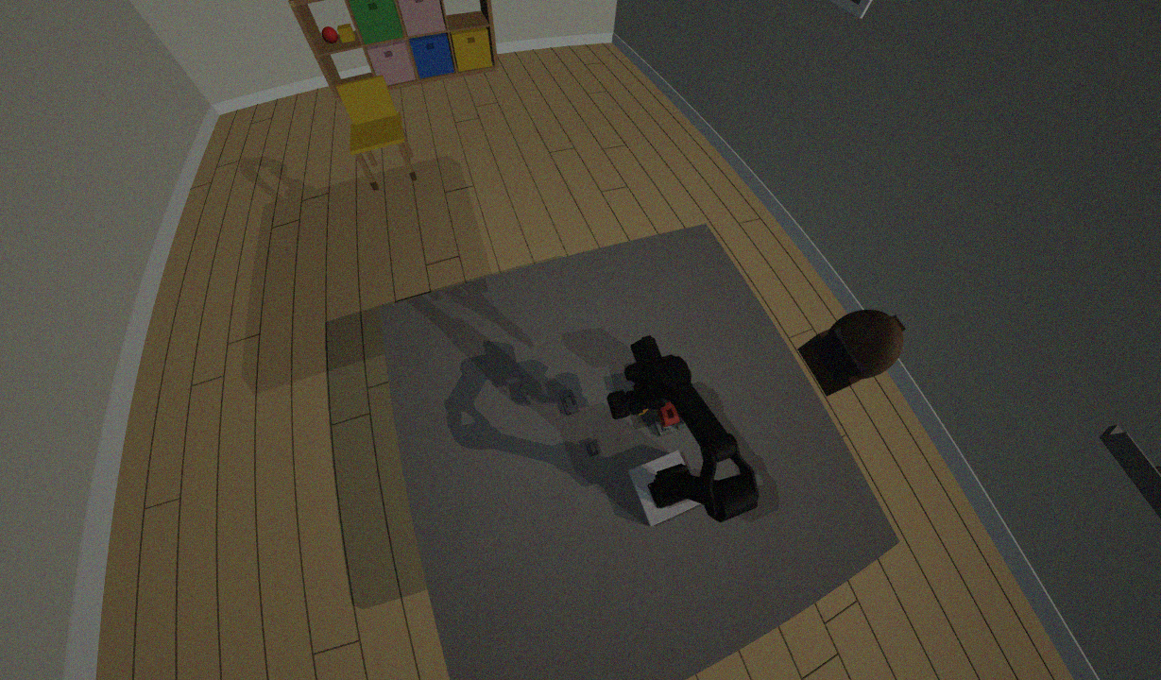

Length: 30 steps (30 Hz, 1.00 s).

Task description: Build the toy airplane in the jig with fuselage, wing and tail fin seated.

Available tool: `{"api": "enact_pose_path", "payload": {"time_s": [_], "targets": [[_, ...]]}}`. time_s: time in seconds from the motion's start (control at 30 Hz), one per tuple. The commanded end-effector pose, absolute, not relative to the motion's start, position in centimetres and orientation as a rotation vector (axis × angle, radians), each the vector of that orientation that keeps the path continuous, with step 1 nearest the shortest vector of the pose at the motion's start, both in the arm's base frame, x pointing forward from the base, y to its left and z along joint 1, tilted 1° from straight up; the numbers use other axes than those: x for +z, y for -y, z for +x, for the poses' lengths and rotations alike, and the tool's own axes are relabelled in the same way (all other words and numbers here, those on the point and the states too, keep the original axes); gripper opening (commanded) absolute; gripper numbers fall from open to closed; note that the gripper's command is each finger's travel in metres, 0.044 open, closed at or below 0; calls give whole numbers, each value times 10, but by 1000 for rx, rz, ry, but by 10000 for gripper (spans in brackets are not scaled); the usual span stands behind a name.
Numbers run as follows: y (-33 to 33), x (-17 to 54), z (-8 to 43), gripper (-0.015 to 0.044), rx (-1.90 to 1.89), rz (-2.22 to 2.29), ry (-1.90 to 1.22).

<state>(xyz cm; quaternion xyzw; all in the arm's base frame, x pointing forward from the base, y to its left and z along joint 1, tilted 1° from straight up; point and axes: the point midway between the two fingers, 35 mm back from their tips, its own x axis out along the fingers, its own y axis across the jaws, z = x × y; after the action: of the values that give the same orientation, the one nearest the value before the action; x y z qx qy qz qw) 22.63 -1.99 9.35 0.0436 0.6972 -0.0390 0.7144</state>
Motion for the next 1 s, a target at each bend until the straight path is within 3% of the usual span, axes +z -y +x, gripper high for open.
{"api": "enact_pose_path", "payload": {"time_s": [0.0, 0.97], "targets": [[32, 89, 223, 0, -91, 94, -1553], [119, 69, 191, 0, -129, 108, -1564]]}}
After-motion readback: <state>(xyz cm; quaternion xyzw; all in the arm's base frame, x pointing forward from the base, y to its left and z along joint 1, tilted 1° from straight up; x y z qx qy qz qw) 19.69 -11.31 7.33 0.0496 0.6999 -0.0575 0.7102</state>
